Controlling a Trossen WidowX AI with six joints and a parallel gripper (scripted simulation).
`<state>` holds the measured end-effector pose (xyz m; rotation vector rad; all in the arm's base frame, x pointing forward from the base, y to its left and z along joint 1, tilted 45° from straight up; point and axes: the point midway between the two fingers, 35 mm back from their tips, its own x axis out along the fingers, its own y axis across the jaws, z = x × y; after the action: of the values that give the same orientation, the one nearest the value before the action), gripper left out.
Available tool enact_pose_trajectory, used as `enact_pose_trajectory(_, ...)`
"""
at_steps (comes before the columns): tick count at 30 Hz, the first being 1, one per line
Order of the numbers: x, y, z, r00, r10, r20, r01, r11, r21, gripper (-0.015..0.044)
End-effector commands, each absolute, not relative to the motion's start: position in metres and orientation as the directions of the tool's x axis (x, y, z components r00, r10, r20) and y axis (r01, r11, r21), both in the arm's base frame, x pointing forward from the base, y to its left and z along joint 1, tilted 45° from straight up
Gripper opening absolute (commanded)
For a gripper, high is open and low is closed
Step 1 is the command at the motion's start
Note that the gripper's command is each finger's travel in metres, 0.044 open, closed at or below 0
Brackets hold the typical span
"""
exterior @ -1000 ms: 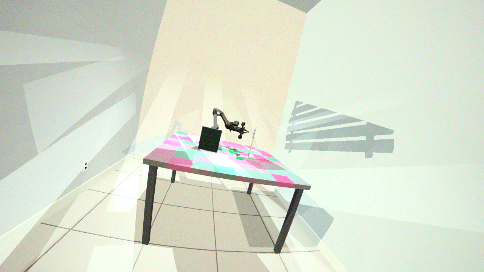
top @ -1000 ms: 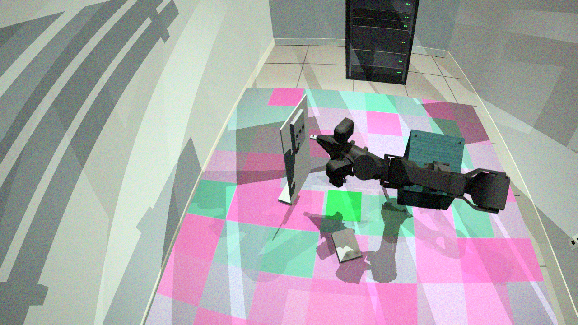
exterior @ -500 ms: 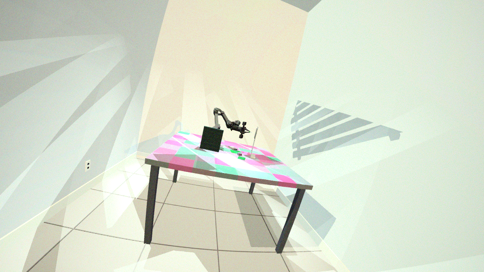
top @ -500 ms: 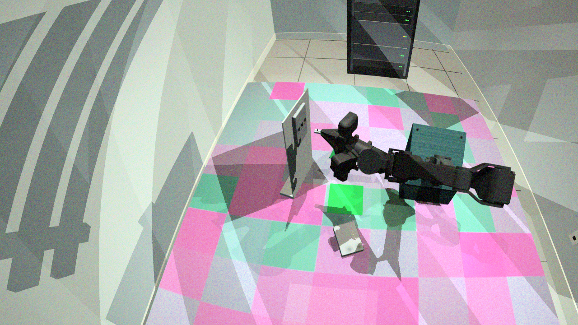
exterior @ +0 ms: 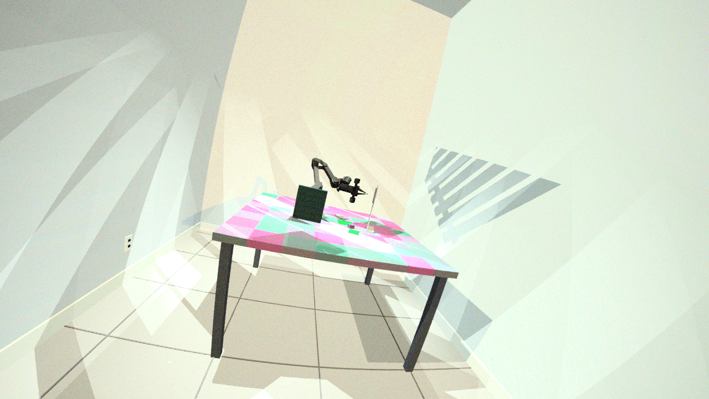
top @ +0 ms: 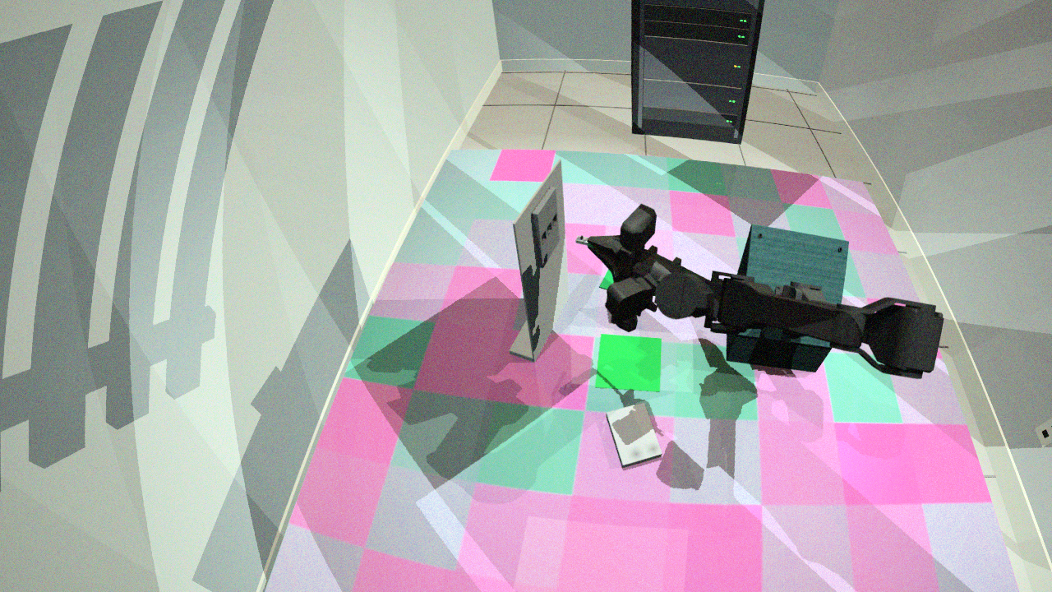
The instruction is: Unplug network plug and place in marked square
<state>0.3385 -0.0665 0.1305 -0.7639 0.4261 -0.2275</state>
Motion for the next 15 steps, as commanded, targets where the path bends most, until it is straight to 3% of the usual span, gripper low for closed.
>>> enact_pose_trajectory(1,0.3354,-0.0665,0.1314,0.89,-0.353,-0.287,0.051,0.705,-0.708,0.0)
enact_pose_trajectory(15,0.3317,-0.0736,0.1386,0.89,-0.35,-0.29,0.046,0.704,-0.709,0.0)
